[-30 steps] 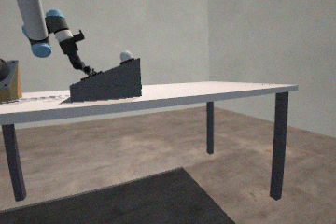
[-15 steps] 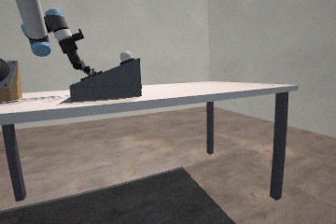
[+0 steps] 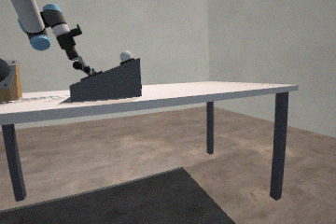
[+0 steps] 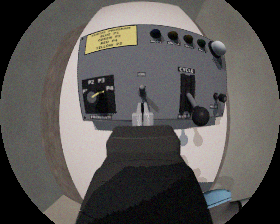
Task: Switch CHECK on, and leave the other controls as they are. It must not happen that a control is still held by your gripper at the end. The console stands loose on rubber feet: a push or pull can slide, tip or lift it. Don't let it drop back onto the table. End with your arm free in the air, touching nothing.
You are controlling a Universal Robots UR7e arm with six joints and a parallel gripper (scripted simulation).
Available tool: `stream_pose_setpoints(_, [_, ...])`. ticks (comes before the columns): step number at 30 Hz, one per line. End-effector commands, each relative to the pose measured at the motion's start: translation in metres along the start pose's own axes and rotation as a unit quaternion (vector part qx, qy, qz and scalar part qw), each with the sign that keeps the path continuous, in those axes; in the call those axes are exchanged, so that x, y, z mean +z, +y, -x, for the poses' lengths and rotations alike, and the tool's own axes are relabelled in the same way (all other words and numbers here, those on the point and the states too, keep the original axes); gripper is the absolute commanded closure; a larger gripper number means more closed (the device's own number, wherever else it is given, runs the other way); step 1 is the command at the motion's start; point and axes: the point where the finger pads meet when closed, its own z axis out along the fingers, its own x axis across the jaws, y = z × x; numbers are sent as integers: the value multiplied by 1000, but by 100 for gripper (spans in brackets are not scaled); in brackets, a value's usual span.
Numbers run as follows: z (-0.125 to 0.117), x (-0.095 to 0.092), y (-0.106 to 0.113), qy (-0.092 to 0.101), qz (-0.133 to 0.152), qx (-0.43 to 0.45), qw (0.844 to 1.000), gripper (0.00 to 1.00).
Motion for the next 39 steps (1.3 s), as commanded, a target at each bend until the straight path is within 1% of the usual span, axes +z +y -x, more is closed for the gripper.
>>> stream_pose_setpoints(1, [0,-15,0,0,-1,0,1000,100])
stream_pose_setpoints(3, [0,-21,0,0,-1,0,1000,100])
stream_pose_setpoints(5, [0,-21,0,0,-1,0,1000,100])
stream_pose_setpoints(20, [0,-65,0,0,-1,0,1000,100])
stream_pose_setpoints(22, [0,-65,0,0,-1,0,1000,100])
stream_pose_setpoints(32, [0,-83,0,0,-1,0,1000,100])
stream_pose_setpoints(39, [0,-87,0,0,-1,0,1000,100])
